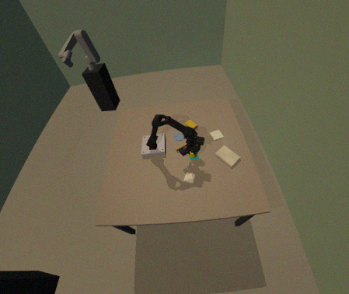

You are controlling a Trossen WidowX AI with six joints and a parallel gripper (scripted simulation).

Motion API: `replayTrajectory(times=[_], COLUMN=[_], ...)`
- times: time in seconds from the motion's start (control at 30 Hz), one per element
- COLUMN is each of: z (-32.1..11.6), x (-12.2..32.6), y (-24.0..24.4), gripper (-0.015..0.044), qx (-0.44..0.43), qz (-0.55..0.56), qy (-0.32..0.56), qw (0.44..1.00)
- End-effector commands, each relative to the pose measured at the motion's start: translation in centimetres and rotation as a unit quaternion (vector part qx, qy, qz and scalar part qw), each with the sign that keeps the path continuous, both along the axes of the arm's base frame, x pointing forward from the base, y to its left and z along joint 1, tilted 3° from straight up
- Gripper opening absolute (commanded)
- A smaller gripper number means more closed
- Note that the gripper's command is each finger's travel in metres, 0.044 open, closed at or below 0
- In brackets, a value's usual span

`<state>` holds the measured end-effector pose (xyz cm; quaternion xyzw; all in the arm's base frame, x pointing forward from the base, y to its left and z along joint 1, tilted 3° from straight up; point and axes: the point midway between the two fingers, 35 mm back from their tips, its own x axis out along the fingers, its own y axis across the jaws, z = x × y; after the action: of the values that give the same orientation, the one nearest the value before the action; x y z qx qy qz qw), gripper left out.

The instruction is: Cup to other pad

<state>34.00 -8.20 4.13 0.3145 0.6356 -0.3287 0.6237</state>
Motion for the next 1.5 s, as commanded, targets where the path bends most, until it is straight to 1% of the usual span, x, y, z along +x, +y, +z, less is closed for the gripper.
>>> replayTrajectory(times=[0.0,0.43,0.63,0.67,1.0,1.47], z=[1.1,3.4,3.7,3.2,3.6,8.6], x=[0.2,0.0,-0.3,-0.3,-0.3,-0.2], y=[0.0,0.1,0.3,0.3,0.3,0.4], gripper=[0.0147,0.0147,0.0147,0.0173,0.0435,0.044], qx=[-0.002,-0.003,-0.003,0.0,-0.001,-0.003], qz=[0.0,0.001,0.001,0.002,0.002,0.001], qy=[-0.007,-0.006,-0.006,-0.002,-0.002,-0.005], qw=[1.0,1.0,1.0,1.0,1.0,1.0])
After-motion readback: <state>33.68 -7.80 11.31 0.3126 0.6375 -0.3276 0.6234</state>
